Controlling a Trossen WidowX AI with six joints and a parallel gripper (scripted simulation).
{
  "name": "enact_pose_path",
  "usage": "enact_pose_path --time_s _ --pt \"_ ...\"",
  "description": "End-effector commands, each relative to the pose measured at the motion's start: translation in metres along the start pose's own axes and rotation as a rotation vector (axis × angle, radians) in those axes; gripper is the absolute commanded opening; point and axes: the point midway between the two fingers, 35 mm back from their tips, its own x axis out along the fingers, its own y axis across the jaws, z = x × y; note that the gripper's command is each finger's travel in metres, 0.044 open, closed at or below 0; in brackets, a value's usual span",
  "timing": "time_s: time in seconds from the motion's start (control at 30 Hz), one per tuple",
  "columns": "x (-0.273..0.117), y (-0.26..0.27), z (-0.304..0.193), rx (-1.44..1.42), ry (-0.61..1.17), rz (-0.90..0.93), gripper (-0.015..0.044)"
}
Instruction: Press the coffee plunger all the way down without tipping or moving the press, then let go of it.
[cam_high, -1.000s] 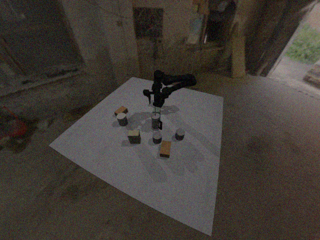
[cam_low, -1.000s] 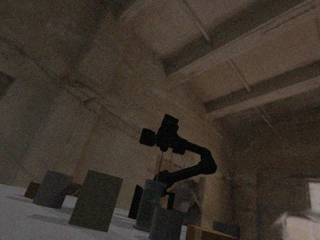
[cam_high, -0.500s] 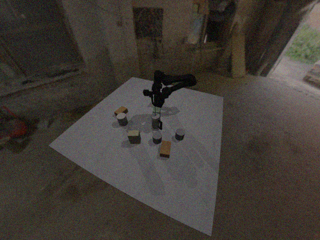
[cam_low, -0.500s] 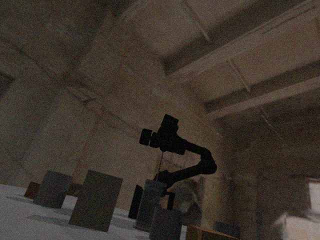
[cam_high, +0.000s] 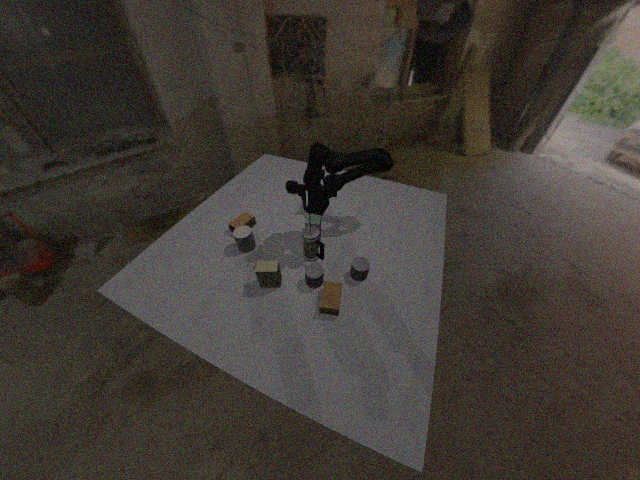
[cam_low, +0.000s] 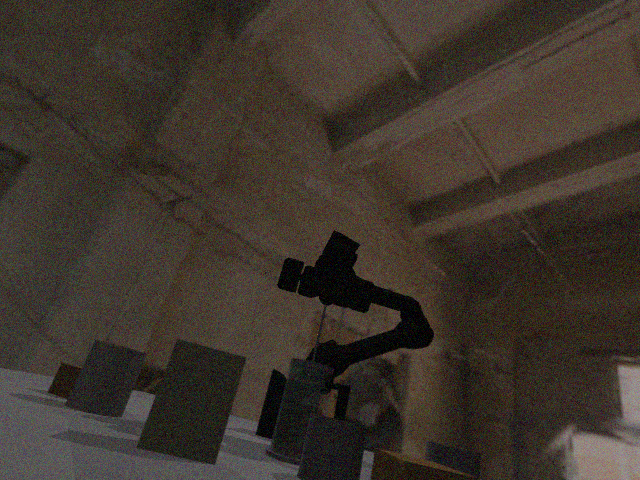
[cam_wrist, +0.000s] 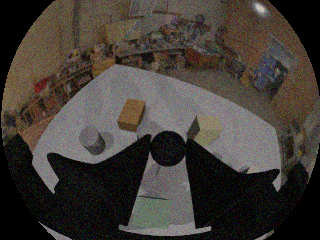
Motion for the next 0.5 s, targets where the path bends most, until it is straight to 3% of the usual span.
enact_pose_path --time_s 0.0,0.47 --pt "0.007 -0.004 -0.013 0.017 0.018 -0.006 0.0122" --pt "0.021 -0.007 -0.032 0.016 0.023 -0.01 0.0122"
